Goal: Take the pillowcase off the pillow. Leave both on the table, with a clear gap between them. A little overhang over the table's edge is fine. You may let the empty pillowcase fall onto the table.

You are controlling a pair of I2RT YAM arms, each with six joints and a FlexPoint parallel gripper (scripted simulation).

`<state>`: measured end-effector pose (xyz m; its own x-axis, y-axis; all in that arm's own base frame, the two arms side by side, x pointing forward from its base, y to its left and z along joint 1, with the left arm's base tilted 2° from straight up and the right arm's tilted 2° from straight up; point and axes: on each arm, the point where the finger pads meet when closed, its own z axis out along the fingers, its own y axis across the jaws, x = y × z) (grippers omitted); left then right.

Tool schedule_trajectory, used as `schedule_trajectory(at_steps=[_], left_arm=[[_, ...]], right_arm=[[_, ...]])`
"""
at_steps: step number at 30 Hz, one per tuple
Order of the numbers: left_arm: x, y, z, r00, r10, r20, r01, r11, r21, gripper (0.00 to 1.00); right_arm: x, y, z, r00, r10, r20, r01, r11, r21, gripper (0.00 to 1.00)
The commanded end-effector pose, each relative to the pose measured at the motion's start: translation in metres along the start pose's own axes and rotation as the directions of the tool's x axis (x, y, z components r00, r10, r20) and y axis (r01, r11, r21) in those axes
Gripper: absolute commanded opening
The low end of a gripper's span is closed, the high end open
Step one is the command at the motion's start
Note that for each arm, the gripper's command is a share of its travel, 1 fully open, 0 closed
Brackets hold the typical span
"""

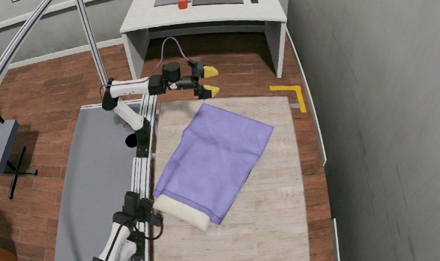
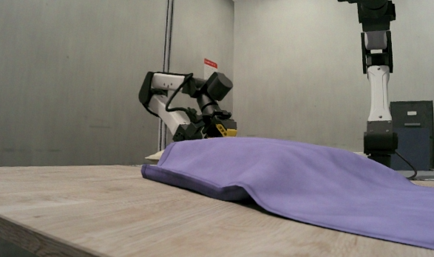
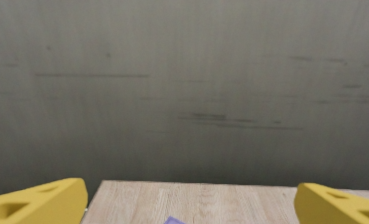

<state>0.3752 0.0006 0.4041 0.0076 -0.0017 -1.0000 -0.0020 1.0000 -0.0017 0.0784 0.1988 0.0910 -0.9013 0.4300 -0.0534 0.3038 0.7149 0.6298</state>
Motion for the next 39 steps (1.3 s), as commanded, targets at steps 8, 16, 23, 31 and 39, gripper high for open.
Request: schedule_trajectory(at_steps=[8,16,23,31,39], left_arm=[[-0.019,-0.005,-0.005,0.999,0.01,0.051,-0.011,1.0,0.017,1.0],[-0.019,-0.005,-0.005,0.999,0.01,0.051,-0.011,1.0,0.017,1.0],[-0.019,-0.005,-0.005,0.999,0.01,0.051,-0.011,1.0,0.017,1.0],[-0.019,-0.005,-0.005,0.999,0.01,0.051,-0.011,1.0,0.017,1.0],[-0.019,-0.005,-0.005,0.999,0.01,0.051,-0.011,1.0,0.017,1.0]], right_arm=[[0.0,0.002,0.016,1.0,0.0,-0.006,0.0,1.0,-0.013,0.45],[0.001,0.002,0.028,1.0,-0.001,-0.008,0.001,1.0,-0.013,0.45],[0.001,0.001,0.034,1.0,0.0,-0.008,0.0,1.0,-0.012,0.45],[0.001,0.002,0.045,1.0,0.001,-0.009,-0.001,1.0,-0.012,0.45],[0.0,0.0,0.054,1.0,0.003,-0.008,-0.003,1.0,-0.008,0.45]])
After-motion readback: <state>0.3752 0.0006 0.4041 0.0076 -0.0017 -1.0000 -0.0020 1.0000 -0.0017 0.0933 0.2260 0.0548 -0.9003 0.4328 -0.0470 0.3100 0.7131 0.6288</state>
